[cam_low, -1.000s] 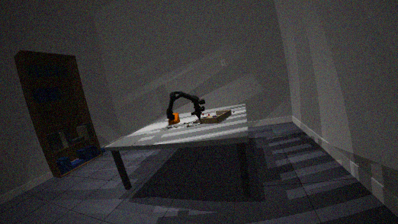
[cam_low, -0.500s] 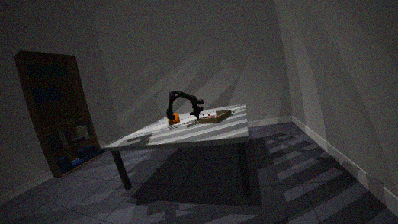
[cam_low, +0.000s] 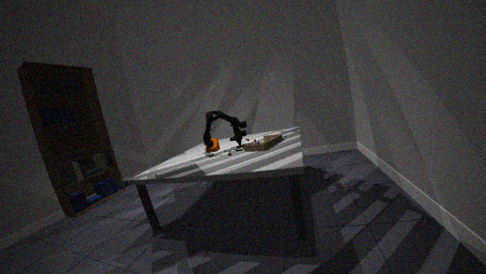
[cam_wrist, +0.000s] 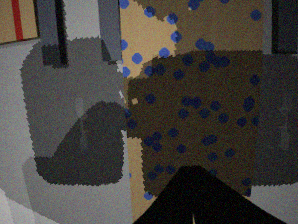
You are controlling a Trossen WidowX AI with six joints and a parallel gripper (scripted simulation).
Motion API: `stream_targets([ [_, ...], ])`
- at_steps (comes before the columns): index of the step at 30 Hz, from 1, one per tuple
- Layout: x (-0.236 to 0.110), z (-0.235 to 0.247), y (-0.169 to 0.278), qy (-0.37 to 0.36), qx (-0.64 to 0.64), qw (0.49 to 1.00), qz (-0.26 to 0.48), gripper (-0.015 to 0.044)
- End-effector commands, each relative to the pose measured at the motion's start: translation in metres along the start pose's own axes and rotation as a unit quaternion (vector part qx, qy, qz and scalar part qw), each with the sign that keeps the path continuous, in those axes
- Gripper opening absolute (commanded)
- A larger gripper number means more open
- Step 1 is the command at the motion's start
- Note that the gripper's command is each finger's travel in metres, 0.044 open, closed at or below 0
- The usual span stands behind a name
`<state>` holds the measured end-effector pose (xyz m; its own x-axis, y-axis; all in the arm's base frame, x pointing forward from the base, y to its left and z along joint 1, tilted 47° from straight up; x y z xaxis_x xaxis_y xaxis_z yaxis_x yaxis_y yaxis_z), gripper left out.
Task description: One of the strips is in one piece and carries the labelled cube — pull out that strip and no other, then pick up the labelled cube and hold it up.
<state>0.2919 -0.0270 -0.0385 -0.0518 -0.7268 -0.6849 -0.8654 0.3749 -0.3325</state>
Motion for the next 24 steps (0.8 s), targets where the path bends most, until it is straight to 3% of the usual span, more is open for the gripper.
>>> stream_targets([
  [1, 0.005, -0.003, 0.014, 0.004, -0.004, 1.0, 0.014, 0.0],
  [24, 0.004, -0.005, 0.048, 0.004, -0.005, 1.0, 0.015, 0.0],
])
Point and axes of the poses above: the point midway between the two fingers, 35 mm back from their tips, its own x axis out along the fingers, its own z axis across the jaws, y = z × x, the point moved 1 cm from there along -x, back along the fingers, and after that the axes turned 4 degrees about x, right-handed, at the moved point
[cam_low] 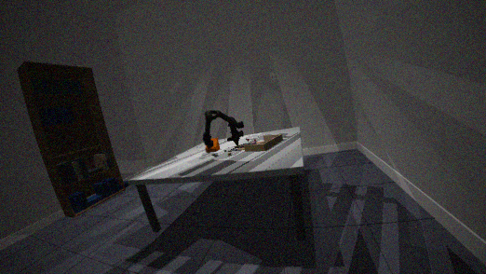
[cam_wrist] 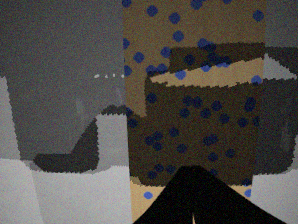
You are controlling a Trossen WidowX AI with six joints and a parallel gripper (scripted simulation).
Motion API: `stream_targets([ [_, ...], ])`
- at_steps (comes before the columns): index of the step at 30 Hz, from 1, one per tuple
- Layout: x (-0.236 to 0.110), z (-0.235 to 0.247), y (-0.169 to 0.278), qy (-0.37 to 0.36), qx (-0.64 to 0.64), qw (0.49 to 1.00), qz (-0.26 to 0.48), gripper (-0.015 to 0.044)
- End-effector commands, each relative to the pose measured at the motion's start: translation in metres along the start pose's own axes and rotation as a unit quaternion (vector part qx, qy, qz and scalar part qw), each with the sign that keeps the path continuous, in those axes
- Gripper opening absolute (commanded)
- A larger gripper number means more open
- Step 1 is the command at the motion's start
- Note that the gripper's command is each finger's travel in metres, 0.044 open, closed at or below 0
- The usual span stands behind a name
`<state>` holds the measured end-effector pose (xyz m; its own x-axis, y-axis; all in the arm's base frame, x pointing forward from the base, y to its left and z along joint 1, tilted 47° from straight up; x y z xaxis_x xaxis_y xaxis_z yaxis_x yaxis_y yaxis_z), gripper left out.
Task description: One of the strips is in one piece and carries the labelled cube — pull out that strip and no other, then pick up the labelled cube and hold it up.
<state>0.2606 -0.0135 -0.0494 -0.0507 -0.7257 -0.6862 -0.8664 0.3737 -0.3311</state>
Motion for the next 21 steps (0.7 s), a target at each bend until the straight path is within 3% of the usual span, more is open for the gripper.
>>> stream_targets([
  [1, 0.005, -0.004, 0.014, 0.005, -0.003, 1.0, 0.015, 0.0],
  [21, 0.004, -0.006, 0.042, 0.004, -0.004, 1.0, 0.015, 0.0],
])
Point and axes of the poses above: the point midway between the two fingers, 35 mm back from their tips, its own x axis out along the fingers, its own z axis across the jaws, y = z × x, the point moved 1 cm from there along -x, back along the fingers, and after that the axes turned 4 degrees about x, right-handed, at the moved point
